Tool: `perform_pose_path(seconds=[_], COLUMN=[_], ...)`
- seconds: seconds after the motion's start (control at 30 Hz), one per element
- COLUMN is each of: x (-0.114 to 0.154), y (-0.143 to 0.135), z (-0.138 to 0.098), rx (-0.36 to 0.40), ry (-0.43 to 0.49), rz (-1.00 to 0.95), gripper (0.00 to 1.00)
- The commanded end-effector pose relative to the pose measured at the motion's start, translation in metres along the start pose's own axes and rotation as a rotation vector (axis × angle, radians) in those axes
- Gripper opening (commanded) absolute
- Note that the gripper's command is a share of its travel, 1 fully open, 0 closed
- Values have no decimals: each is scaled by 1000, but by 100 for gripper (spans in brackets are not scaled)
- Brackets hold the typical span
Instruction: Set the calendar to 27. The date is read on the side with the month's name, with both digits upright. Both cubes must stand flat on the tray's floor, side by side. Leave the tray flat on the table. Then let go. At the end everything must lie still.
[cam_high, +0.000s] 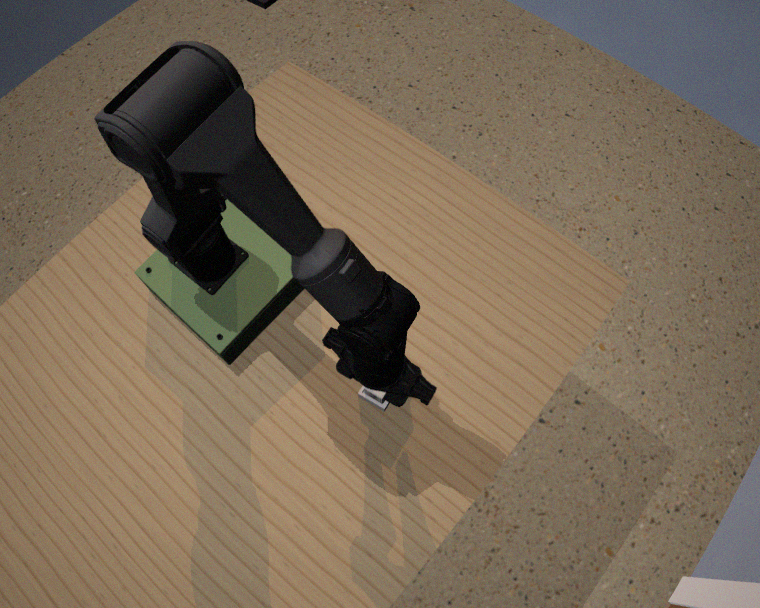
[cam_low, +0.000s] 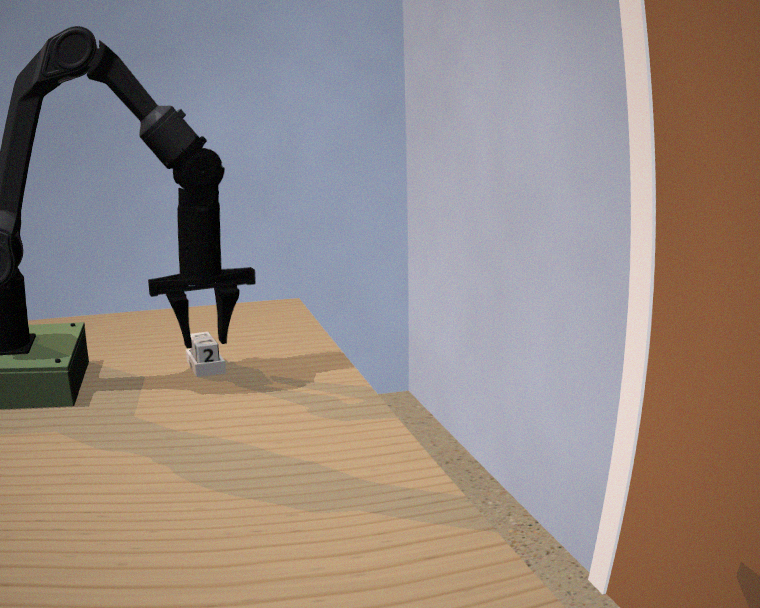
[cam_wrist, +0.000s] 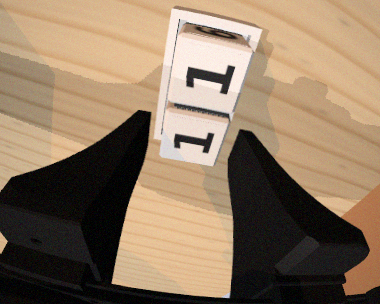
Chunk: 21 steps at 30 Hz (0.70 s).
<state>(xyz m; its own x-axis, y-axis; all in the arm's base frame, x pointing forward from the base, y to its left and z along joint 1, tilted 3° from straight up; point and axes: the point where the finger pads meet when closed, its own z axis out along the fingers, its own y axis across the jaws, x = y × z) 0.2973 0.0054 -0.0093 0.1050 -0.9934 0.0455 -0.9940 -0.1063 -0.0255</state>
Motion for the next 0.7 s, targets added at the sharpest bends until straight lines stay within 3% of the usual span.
perform_pose_path(seconds=[0.0, 0.67], x=[0, 0], y=[1, 0], z=[5, 17], rx=[-4, -2], ry=[1, 0], rz=[1, 1], gripper=[60, 60])
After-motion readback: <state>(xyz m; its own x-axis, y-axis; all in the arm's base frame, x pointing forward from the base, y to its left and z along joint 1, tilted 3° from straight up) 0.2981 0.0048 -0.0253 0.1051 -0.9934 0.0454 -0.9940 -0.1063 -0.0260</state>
